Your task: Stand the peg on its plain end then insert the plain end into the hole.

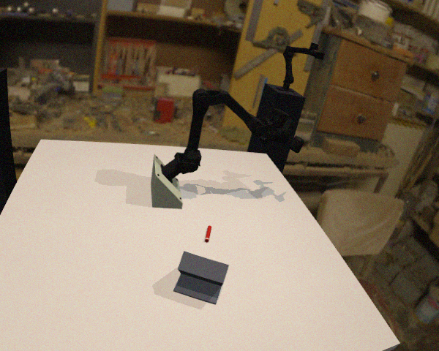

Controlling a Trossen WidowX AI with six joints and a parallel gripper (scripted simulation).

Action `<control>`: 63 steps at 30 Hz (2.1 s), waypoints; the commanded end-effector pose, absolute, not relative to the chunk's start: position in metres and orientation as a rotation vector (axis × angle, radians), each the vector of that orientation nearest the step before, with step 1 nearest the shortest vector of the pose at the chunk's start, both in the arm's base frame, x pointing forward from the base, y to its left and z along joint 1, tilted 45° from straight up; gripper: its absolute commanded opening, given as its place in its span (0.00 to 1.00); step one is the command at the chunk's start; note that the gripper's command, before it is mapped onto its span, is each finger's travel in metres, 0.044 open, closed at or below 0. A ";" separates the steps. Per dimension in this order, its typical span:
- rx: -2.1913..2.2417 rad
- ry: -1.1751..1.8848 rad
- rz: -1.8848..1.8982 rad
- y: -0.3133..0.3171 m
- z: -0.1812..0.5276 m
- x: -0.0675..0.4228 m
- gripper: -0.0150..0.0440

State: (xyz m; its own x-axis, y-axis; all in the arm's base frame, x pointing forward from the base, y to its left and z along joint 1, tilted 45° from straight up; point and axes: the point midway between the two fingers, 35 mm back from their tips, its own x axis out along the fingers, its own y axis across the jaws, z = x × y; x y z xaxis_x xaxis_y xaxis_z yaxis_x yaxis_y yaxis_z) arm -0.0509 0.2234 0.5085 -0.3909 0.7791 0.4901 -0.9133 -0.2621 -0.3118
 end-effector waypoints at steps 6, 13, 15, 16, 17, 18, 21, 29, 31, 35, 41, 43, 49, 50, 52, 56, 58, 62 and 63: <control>0.138 -0.436 1.790 0.271 0.469 -0.007 1.00; 0.053 -0.242 1.708 0.296 0.434 0.035 1.00; 0.034 -0.183 1.682 0.301 0.423 0.048 1.00; 0.026 -0.153 1.669 0.304 0.417 0.054 1.00; 0.018 -0.123 1.656 0.306 0.412 0.061 1.00; 0.011 -0.093 1.642 0.307 0.406 0.067 1.00; -0.003 -0.005 1.596 0.311 0.390 0.088 1.00; -0.015 0.228 1.464 0.310 0.346 0.140 1.00; -0.013 0.287 1.430 0.307 0.334 0.153 1.00; -0.003 0.404 1.359 0.299 0.311 0.177 1.00; 0.034 0.577 1.245 0.281 0.277 0.210 1.00; 0.051 0.634 1.203 0.273 0.266 0.220 1.00; 0.116 0.799 1.076 0.247 0.233 0.246 1.00; 0.129 0.825 1.056 0.242 0.228 0.250 1.00; 0.155 0.876 1.016 0.233 0.219 0.257 1.00; 0.216 0.976 0.936 0.213 0.201 0.268 1.00; 0.249 1.025 0.895 0.203 0.192 0.273 1.00; 0.312 1.106 0.819 0.183 0.178 0.280 1.00; 0.327 1.124 0.801 0.178 0.175 0.282 1.00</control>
